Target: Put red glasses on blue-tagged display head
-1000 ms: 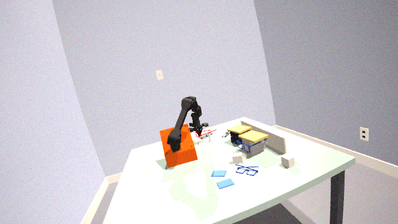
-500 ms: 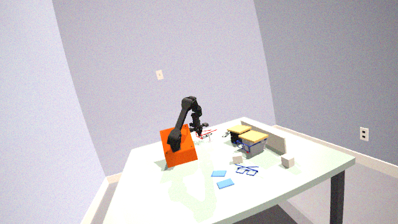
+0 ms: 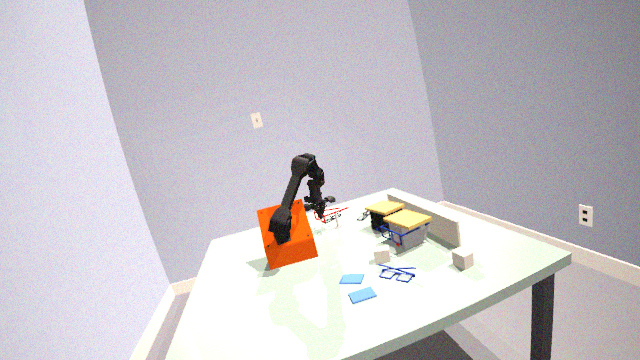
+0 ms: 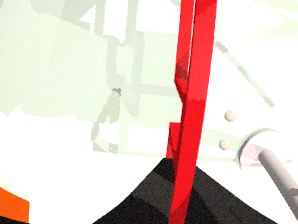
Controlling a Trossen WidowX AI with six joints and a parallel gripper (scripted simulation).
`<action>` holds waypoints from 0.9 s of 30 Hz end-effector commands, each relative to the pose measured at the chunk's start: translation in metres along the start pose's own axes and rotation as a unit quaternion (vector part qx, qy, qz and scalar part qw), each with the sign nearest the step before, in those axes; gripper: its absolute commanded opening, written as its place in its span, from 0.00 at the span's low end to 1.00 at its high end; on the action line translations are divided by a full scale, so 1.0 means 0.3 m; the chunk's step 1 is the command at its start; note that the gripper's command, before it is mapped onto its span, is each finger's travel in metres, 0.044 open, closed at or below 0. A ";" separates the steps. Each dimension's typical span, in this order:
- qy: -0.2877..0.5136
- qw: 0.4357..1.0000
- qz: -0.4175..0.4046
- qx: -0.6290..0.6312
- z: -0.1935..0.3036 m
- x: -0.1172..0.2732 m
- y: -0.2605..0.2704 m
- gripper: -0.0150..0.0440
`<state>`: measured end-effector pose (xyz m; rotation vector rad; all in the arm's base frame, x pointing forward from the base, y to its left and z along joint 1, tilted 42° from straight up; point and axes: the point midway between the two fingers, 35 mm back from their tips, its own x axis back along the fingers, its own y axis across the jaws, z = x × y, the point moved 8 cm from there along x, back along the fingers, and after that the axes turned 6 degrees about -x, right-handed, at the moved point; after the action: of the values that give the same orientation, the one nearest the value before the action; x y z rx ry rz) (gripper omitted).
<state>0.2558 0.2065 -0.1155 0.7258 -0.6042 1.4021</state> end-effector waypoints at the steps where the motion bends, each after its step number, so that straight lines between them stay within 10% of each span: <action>1: -0.008 1.000 0.005 -0.005 0.003 0.108 -0.007 0.25; 27: -0.006 1.000 0.005 -0.005 0.210 0.157 -0.104 0.25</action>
<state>0.2950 0.1919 -0.0426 0.7216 -0.6386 1.3965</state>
